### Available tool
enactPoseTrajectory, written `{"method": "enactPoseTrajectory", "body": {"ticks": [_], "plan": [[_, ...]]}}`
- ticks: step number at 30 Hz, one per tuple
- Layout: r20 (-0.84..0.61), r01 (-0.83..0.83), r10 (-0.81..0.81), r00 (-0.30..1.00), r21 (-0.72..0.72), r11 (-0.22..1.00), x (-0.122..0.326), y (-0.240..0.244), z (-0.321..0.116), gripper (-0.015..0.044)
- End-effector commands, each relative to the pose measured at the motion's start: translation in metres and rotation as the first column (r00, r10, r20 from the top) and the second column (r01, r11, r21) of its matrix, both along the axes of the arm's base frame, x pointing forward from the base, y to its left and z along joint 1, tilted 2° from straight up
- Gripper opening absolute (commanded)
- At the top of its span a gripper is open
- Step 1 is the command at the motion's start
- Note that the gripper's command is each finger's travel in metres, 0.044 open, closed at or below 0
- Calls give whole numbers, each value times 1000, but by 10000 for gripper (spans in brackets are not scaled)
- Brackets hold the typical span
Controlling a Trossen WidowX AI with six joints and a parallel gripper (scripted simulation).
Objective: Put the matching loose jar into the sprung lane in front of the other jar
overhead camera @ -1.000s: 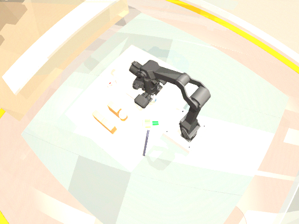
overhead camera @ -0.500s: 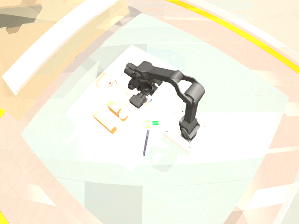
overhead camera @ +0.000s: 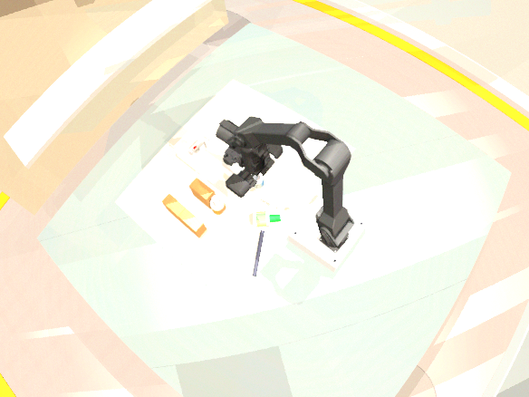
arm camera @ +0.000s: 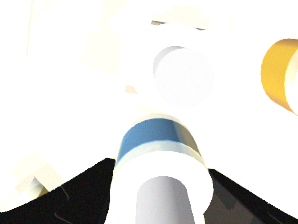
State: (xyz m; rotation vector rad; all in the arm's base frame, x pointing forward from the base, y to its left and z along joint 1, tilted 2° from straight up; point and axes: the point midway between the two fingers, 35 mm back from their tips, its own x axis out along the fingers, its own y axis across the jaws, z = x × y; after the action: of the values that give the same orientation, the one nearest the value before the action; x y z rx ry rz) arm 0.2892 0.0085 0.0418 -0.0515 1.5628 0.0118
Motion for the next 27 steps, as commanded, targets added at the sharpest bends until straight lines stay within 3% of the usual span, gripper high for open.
{"method": "enactPoseTrajectory", "body": {"ticks": [1, 27], "plan": [[-2, 4, -4, 1000, -2, 1000, -1, 0, -6, 0], [-2, 4, -4, 1000, -2, 1000, 10, 0, -6, 0]]}}
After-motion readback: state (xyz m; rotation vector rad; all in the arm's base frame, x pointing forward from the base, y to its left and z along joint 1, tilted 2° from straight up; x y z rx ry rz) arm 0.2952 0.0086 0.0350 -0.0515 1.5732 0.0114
